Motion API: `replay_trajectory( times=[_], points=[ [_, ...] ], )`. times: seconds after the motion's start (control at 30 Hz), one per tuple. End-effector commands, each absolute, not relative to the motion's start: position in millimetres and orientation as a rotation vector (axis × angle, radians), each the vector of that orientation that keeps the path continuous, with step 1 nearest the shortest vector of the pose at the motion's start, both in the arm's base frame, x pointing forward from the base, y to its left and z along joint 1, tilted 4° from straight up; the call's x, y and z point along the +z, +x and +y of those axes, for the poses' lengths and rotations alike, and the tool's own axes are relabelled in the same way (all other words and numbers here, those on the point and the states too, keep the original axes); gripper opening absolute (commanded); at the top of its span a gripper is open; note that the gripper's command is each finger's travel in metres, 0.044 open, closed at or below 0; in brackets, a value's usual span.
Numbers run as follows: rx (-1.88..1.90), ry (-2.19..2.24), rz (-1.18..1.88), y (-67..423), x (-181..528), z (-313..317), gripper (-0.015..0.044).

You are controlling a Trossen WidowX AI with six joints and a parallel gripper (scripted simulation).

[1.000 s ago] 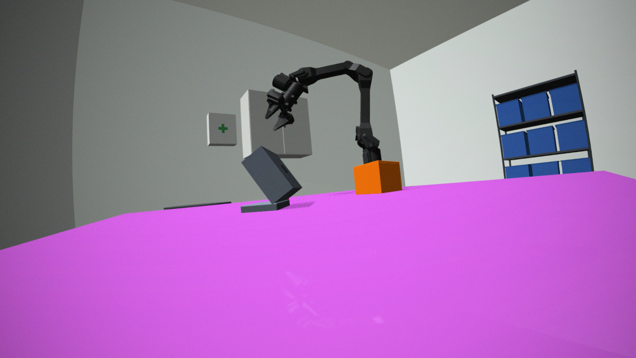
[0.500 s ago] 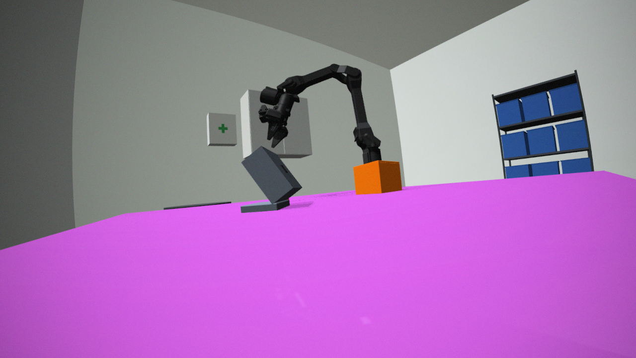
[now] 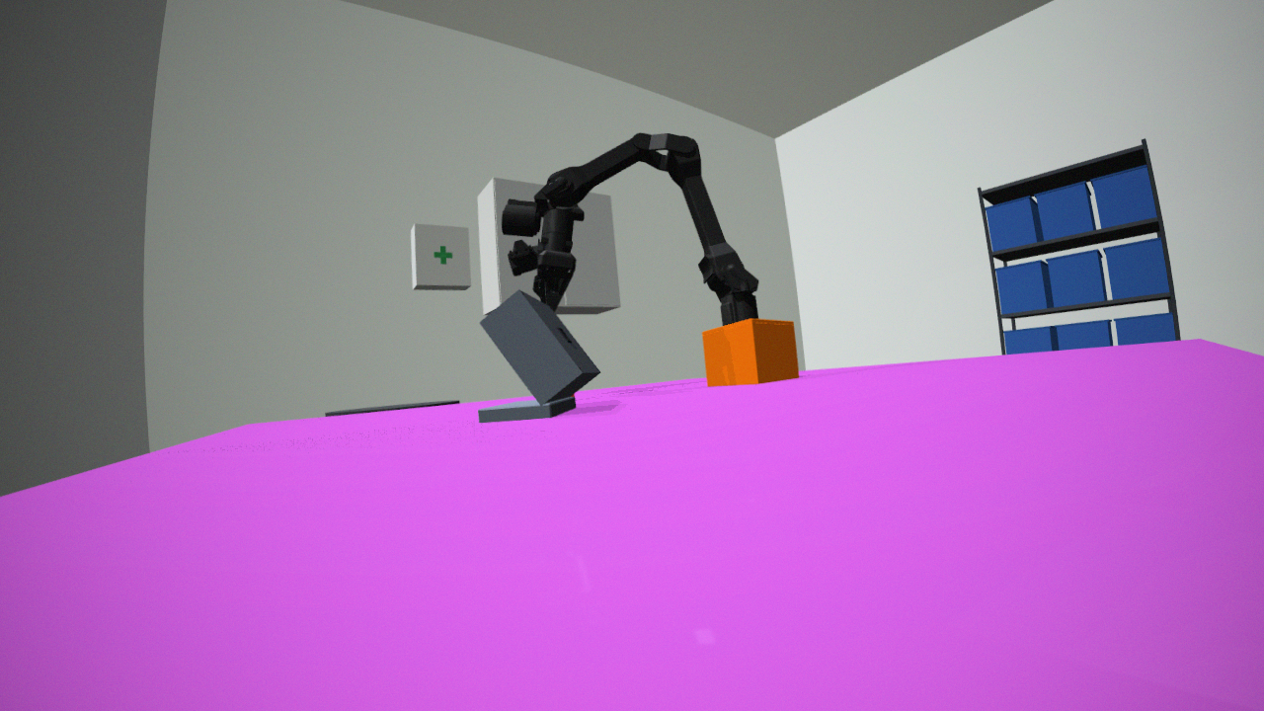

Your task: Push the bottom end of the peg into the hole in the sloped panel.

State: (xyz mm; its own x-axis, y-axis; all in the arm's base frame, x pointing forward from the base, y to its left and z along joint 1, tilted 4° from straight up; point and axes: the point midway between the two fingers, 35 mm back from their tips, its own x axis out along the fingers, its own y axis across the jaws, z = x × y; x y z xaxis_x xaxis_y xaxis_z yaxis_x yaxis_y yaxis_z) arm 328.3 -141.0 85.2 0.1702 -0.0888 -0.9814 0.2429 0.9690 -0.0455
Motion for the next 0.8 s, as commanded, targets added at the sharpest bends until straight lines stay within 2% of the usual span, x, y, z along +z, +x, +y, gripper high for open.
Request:
replay_trajectory(
  times=[0.0,0.2,0.77],
  points=[
    [-0.187,0.074,1.472,323.5,61.7,-130.9,0.044],
    [-0.124,0.004,1.568,318.4,37.7,-118.6,0.044],
    [-0.118,-0.004,1.578,316.5,22.9,-117.1,0.044]
  ],
)
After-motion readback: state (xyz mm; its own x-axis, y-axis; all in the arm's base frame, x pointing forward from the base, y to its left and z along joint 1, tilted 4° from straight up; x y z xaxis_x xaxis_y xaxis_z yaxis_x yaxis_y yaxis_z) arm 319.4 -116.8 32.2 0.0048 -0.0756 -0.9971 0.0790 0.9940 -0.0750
